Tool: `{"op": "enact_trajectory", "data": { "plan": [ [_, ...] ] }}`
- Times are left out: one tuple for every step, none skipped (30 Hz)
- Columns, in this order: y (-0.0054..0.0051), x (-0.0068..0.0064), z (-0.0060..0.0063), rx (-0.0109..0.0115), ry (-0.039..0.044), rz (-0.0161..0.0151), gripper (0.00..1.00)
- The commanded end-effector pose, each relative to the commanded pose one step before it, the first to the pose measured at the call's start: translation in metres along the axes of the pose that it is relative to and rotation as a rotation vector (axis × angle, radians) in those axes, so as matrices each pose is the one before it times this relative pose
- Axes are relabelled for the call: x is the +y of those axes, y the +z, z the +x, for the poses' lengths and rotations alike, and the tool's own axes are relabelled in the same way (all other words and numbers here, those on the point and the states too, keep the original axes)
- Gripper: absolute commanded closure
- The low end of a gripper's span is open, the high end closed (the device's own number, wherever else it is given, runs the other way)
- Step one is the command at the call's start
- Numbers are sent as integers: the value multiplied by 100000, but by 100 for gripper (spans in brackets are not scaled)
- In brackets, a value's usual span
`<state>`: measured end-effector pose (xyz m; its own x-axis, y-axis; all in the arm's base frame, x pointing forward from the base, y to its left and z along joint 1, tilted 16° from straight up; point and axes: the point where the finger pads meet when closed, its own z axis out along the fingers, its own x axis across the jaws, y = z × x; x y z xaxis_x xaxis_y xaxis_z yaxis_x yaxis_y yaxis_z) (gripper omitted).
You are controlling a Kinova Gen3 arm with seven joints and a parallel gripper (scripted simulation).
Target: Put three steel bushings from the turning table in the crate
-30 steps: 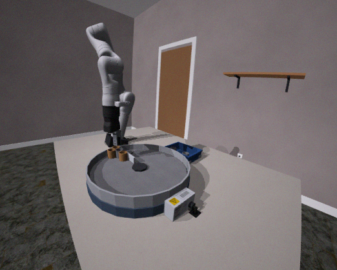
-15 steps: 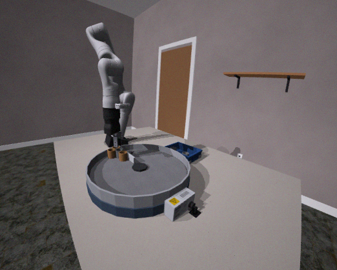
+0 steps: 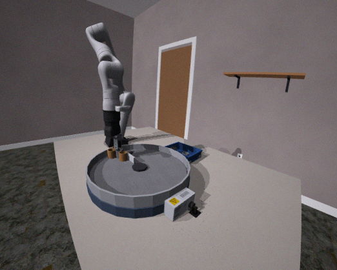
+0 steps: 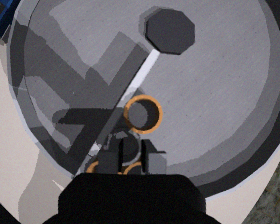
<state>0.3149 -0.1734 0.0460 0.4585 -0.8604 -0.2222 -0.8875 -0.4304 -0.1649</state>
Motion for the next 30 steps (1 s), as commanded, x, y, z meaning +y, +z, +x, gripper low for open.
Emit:
{"op": "enact_trajectory", "data": {
  "plan": [
    [155, -36, 169, 498, 316, 160, 55],
    [103, -12, 62, 175, 148, 65, 55],
    [103, -12, 62, 175, 148, 65, 55],
    [103, -12, 62, 175, 148, 65, 55],
    [0, 0, 0, 0, 0, 0, 55],
    [0, 0, 0, 0, 0, 0, 55],
    [0, 0, 0, 0, 0, 0, 55],
    [0, 0, 0, 0, 0, 0, 55],
    [0, 0, 0, 0, 0, 0, 55],
    [0, 0, 0, 0, 0, 0, 55],
    [0, 0, 0, 0, 0, 0, 55],
    [0, 0, 0, 0, 0, 0, 55],
    [0, 0, 0, 0, 0, 0, 55],
    [0, 0, 0, 0, 0, 0, 55],
    [0, 0, 0, 0, 0, 0, 55],
    [0, 0, 0, 0, 0, 0, 55],
    [-99, 9, -87, -315, -201, -76, 55],
    [25, -2, 22, 79, 50, 19, 55],
    [25, -2, 22, 79, 50, 19, 55],
    [25, -2, 22, 79, 50, 19, 55],
    [25, -2, 22, 79, 50, 19, 55],
    [0, 0, 0, 0, 0, 0, 55],
    [0, 0, 0, 0, 0, 0, 55],
    [0, 0, 0, 0, 0, 0, 55],
    [0, 0, 0, 0, 0, 0, 55],
    [0, 0, 0, 0, 0, 0, 55],
    [0, 0, 0, 0, 0, 0, 55],
    [0, 0, 0, 0, 0, 0, 55],
    [0, 0, 0, 0, 0, 0, 55],
    [0, 0, 0, 0, 0, 0, 55]
  ]
}}
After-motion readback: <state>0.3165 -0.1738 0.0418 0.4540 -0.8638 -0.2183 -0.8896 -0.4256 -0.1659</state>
